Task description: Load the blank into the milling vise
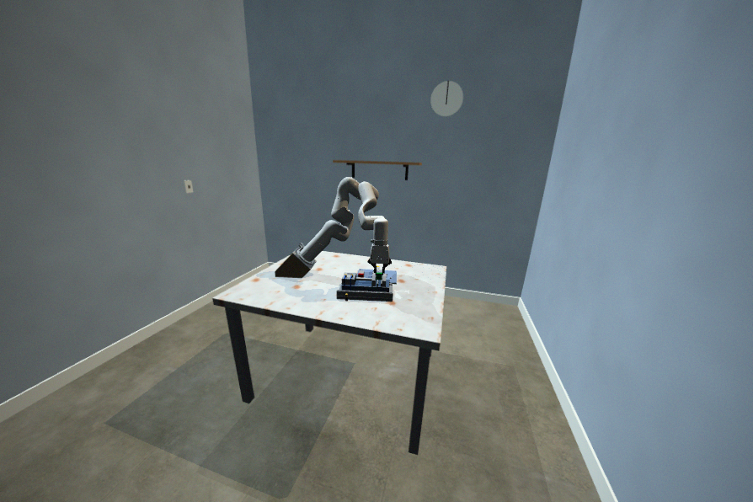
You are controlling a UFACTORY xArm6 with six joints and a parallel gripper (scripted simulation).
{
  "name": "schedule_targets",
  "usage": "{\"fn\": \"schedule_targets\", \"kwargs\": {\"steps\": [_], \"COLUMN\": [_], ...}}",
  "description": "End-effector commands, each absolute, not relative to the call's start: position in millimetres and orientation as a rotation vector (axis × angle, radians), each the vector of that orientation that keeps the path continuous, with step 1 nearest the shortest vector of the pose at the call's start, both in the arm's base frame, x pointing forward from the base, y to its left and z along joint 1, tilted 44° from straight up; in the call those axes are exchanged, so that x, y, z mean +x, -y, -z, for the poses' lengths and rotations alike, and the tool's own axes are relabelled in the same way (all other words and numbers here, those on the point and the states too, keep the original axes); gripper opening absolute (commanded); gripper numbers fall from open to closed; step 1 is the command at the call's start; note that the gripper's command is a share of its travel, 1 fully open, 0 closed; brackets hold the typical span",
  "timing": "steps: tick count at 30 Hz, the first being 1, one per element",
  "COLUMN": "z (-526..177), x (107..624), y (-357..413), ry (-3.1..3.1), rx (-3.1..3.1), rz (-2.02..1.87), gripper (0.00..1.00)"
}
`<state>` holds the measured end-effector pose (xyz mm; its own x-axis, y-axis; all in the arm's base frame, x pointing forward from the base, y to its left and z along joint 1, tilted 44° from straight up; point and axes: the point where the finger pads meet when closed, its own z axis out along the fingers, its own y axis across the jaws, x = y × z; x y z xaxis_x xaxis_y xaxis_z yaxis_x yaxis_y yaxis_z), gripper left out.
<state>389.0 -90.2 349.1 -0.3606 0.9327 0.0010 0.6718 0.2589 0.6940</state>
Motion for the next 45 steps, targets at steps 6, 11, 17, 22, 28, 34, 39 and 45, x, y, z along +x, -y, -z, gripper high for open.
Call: {"fn": "schedule_targets", "kwargs": {"steps": [6,11,17,22,28,34,39,45], "z": [-349.7,-349.7,-349.3,-348.7,-348.6,-348.2,-347.7,-347.6], "x": [390.0,390.0,390.4,390.9,391.0,391.4,391.9,392.0], "y": [90.3,90.3,90.1,90.0,89.9,89.8,89.6,89.6], "ry": [-2.123,-2.123,-2.123,-2.123,-2.123,-2.123,-2.123,-2.123], "rx": [1.455,1.455,1.455,1.455,1.455,1.455,1.455,1.455], "rz": [-0.858,-0.858,-0.858,-0.858,-0.858,-0.858,-0.858,-0.858], "gripper": [0.00,0.00,0.00,0.00,0.00,0.00,0.00,0.00]}}
